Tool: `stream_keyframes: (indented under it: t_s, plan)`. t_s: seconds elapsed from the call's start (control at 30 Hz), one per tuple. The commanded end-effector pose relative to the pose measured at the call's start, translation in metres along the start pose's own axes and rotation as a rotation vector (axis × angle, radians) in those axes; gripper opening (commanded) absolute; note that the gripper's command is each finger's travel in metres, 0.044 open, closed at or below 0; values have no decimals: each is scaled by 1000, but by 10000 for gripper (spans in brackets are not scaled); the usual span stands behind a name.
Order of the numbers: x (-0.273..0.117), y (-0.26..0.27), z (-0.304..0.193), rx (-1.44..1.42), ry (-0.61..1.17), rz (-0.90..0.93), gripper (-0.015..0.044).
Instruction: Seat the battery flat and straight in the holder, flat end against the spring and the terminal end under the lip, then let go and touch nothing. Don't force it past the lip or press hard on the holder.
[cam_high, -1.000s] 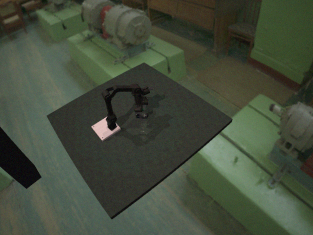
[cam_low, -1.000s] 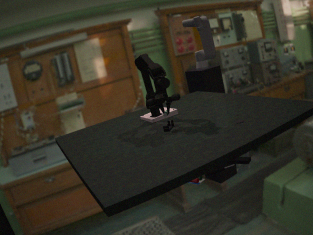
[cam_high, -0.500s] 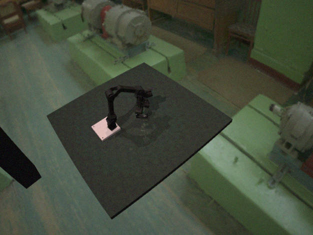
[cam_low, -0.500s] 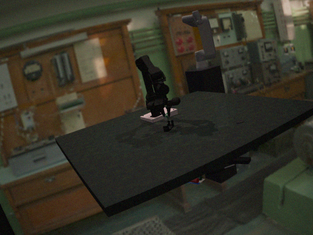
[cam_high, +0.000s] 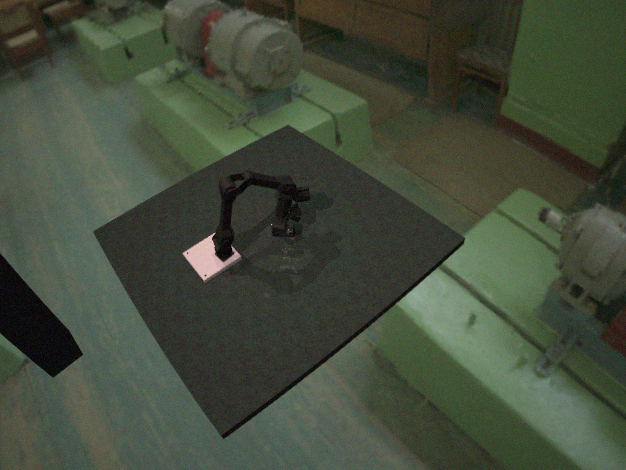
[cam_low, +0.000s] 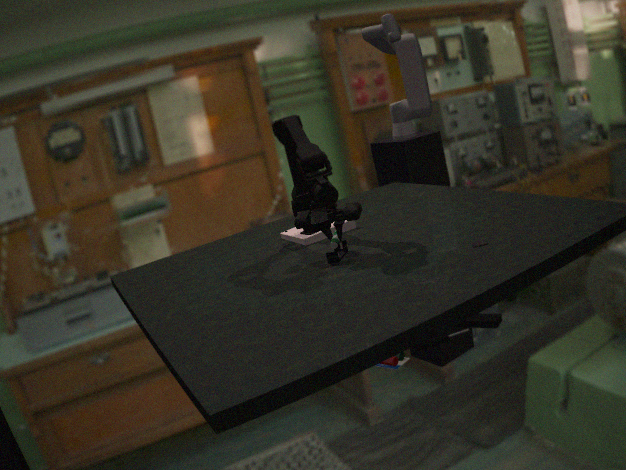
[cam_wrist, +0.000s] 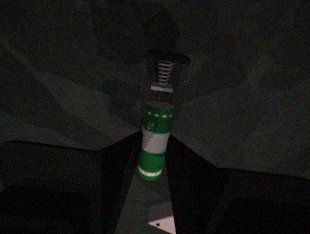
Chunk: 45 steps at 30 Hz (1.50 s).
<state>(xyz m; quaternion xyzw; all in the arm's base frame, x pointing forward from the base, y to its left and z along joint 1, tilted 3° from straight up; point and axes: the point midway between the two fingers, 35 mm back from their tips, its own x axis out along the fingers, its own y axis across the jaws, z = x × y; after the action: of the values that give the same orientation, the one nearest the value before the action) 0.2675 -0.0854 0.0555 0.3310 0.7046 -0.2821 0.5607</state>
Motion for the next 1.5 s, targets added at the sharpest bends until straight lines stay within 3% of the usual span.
stream_keyframes:
  t_s: [0.0,0.93,1.47]
  plan:
    - [4,0,2,0,39,-3,76]
    - [16,0,14,5,250,-3,76]
    - [15,0,23,4,254,-3,76]
